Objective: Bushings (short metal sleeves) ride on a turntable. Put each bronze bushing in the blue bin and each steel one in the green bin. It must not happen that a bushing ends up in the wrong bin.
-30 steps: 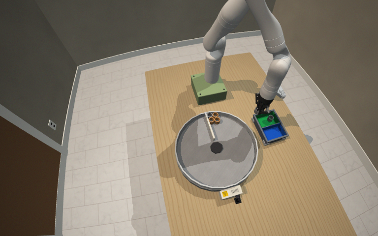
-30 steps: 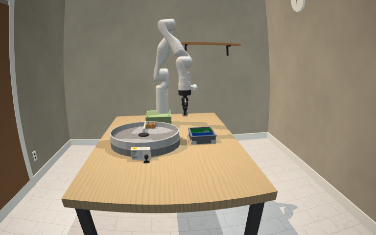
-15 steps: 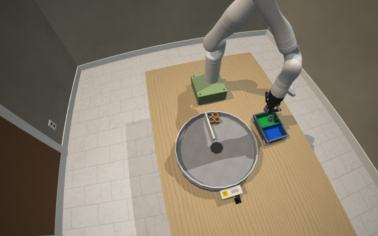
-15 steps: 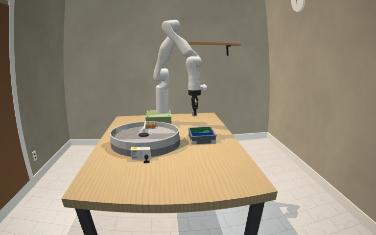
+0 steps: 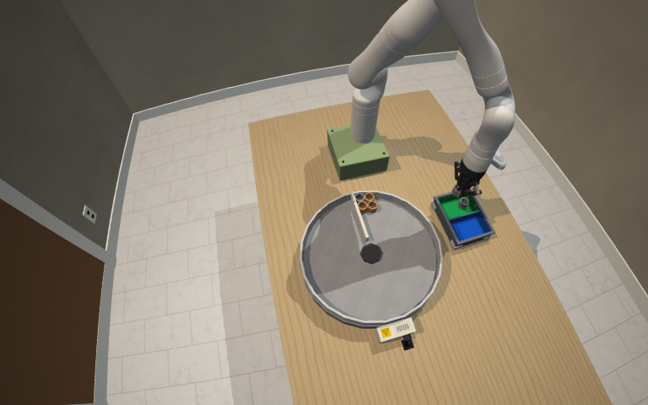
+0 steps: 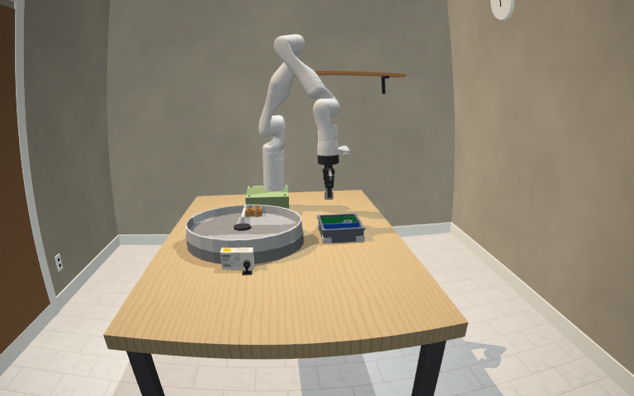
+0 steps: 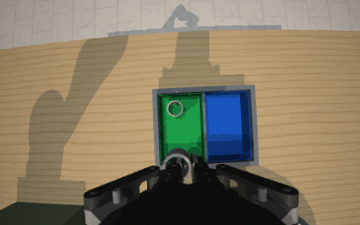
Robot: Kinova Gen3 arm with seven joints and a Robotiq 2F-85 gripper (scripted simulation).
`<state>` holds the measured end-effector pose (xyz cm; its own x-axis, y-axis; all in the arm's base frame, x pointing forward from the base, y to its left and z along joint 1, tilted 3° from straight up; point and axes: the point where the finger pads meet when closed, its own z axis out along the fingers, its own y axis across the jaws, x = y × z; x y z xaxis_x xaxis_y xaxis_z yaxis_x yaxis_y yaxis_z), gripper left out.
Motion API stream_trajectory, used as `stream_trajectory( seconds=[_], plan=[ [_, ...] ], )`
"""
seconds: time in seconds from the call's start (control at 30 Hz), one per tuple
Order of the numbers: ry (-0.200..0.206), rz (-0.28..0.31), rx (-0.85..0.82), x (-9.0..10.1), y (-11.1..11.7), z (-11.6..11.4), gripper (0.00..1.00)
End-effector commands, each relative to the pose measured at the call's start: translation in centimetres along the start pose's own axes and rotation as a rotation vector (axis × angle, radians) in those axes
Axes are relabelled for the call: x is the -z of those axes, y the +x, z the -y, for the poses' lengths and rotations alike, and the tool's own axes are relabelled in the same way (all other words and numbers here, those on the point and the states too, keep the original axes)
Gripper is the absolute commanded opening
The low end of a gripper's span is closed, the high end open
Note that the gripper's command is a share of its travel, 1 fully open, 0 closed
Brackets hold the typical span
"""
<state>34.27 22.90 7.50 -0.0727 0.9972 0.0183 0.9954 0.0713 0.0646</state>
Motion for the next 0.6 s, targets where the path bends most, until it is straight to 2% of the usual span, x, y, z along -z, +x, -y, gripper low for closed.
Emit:
stream_trajectory(
  seconds=[0.0, 0.13, 0.3, 0.4, 0.57],
  plan=[
    [0.017, 0.008, 0.005, -1.4, -0.1, 0.6, 0.0],
    [0.017, 0.008, 0.005, -1.4, -0.1, 0.6, 0.0],
    [0.017, 0.008, 0.004, -4.0, -0.1, 0.6, 0.0],
    [0.017, 0.008, 0.004, -4.0, -0.1, 0.6, 0.0],
    [0.017, 0.008, 0.004, -6.6, -0.1, 0.7, 0.0]
  ],
)
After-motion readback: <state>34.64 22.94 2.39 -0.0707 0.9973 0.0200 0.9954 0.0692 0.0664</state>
